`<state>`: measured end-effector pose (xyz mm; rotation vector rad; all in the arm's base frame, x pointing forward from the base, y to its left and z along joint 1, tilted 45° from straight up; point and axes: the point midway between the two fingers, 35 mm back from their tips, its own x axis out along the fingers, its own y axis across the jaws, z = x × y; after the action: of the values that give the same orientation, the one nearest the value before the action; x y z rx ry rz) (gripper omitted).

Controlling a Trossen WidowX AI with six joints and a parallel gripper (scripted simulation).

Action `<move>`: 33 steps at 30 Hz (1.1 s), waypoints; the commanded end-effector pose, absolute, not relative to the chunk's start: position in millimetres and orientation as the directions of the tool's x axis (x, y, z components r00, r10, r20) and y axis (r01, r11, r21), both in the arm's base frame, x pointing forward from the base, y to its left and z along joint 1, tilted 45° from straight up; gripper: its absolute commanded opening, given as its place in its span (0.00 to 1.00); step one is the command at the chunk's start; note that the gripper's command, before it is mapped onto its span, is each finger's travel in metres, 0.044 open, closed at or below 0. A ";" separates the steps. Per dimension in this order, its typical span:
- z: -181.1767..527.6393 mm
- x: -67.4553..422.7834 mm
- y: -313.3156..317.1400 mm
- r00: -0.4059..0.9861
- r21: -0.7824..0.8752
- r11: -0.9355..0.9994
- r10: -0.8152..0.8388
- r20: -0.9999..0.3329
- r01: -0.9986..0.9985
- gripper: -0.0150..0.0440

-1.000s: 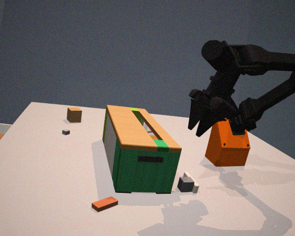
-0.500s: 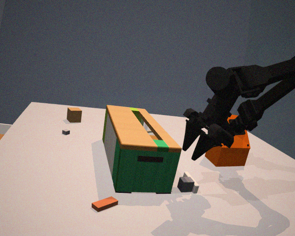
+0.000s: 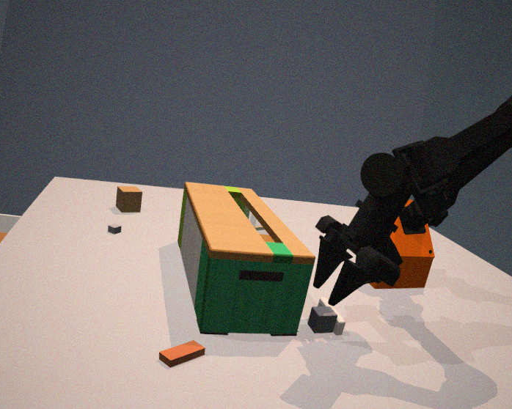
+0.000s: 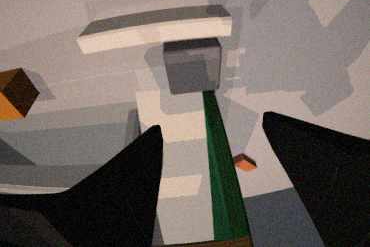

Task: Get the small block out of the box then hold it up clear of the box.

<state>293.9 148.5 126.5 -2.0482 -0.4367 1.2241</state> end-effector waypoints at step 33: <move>85.2 297.5 182.5 0.488 -0.712 -0.698 0.596 -0.638 -0.077 0.56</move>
<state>298.2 181.7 89.5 -2.0423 -0.4369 1.2284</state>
